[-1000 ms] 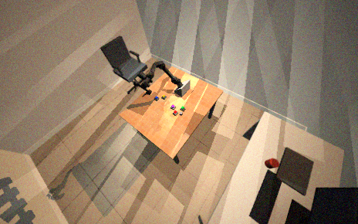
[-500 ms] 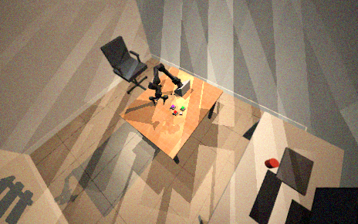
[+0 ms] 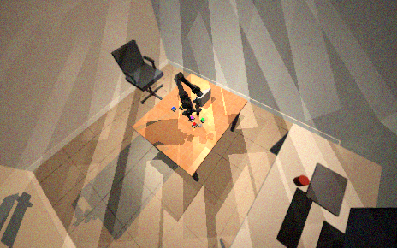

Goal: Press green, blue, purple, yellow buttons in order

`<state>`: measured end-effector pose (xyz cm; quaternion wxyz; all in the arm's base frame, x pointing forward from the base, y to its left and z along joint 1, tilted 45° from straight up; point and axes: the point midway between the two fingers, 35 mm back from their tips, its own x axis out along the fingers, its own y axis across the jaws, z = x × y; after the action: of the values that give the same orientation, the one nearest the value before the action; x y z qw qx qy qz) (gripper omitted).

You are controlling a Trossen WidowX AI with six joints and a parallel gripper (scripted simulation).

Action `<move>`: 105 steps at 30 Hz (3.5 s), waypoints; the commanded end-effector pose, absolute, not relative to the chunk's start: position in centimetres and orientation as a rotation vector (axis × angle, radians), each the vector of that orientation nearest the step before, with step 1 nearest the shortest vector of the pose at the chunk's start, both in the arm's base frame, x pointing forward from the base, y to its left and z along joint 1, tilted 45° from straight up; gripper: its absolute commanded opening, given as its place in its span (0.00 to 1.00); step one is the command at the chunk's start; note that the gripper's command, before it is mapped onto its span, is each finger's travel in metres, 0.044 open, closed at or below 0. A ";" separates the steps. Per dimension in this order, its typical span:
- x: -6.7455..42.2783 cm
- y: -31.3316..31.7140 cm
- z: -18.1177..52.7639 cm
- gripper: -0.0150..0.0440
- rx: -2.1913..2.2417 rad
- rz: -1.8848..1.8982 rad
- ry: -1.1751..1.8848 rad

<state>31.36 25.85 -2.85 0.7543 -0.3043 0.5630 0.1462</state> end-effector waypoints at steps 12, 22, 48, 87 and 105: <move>18.8 17.8 -9.5 0.93 -0.682 -0.507 1.427; 18.8 17.8 -9.5 0.93 -0.682 -0.507 1.427; 19.5 13.4 -13.9 0.29 -0.684 -0.509 1.425; 19.8 11.1 -16.3 0.29 -0.685 -0.511 1.424; 19.5 13.7 -13.7 0.29 -0.683 -0.509 1.425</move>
<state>19.43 13.13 -14.36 0.6738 -0.3092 0.6325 -0.2246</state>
